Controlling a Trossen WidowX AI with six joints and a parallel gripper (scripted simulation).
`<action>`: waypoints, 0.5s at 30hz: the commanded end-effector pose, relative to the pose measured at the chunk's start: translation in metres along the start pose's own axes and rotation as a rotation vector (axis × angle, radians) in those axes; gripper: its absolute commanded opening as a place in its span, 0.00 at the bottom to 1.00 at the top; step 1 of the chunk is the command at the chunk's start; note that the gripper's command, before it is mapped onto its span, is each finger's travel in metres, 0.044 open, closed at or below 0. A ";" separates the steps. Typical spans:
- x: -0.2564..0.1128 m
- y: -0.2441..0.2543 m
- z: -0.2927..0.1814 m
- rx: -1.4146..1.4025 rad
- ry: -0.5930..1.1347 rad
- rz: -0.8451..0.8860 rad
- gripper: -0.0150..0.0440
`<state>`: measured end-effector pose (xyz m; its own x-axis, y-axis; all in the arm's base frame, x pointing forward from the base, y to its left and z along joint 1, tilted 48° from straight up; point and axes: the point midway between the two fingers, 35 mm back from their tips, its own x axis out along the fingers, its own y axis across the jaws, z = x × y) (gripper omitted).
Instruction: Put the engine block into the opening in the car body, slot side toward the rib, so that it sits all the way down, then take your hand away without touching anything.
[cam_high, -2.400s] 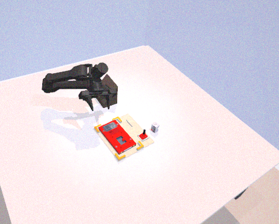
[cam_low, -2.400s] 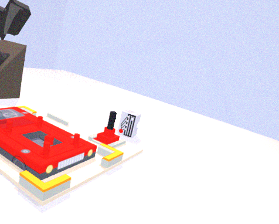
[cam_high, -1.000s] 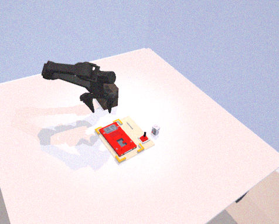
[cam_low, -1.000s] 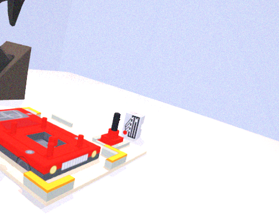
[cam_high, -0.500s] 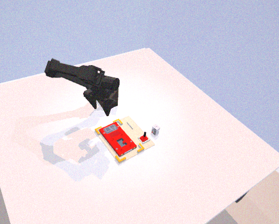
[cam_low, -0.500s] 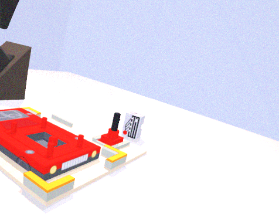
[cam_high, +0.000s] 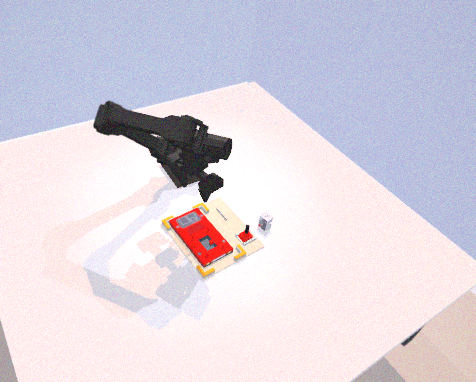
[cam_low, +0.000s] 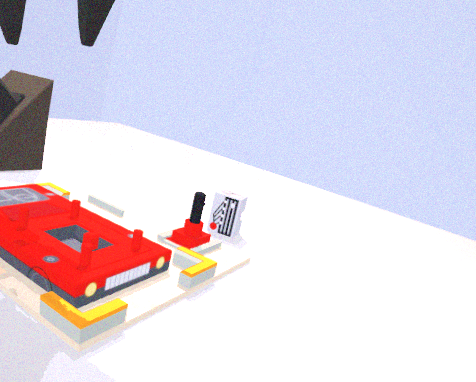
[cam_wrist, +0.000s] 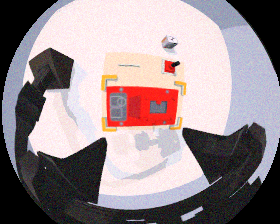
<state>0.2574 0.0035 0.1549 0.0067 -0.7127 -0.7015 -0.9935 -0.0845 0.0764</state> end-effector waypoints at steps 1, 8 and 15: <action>0.000 -0.032 0.026 -0.002 -0.005 0.013 1.00; 0.014 -0.087 0.094 -0.013 -0.004 0.045 1.00; 0.047 -0.125 0.173 -0.022 0.003 0.078 1.00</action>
<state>0.3551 0.0897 0.0180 -0.0613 -0.7197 -0.6916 -0.9885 -0.0521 0.1418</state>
